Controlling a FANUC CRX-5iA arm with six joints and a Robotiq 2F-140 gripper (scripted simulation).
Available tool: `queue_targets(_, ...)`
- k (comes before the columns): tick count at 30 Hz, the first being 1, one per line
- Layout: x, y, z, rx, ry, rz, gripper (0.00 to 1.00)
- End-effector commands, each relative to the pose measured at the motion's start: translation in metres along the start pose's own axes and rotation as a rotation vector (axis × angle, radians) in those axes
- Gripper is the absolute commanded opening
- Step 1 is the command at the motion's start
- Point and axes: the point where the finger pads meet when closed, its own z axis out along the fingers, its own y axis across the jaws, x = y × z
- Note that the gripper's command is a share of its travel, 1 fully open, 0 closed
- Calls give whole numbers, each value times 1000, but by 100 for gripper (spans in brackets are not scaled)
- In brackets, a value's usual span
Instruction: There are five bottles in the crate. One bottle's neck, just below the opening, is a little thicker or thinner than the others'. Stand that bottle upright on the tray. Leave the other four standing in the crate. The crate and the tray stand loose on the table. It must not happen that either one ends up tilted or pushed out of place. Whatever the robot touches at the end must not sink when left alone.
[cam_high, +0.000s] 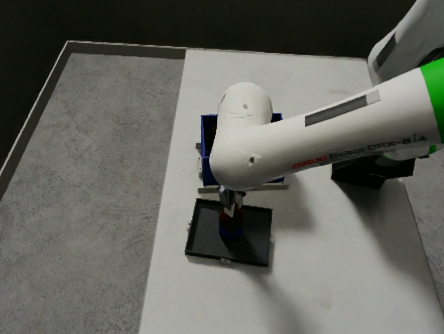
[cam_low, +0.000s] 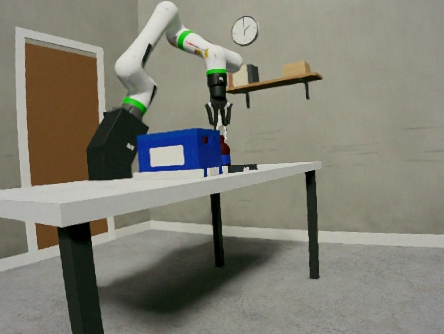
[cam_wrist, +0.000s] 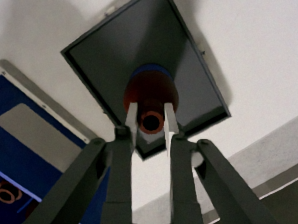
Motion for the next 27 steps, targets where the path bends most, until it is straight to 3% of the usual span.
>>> queue_targets(1,0,0,0,-1,-1,0,10)
queue_targets(27,-1,0,5,-1,-1,0,10)
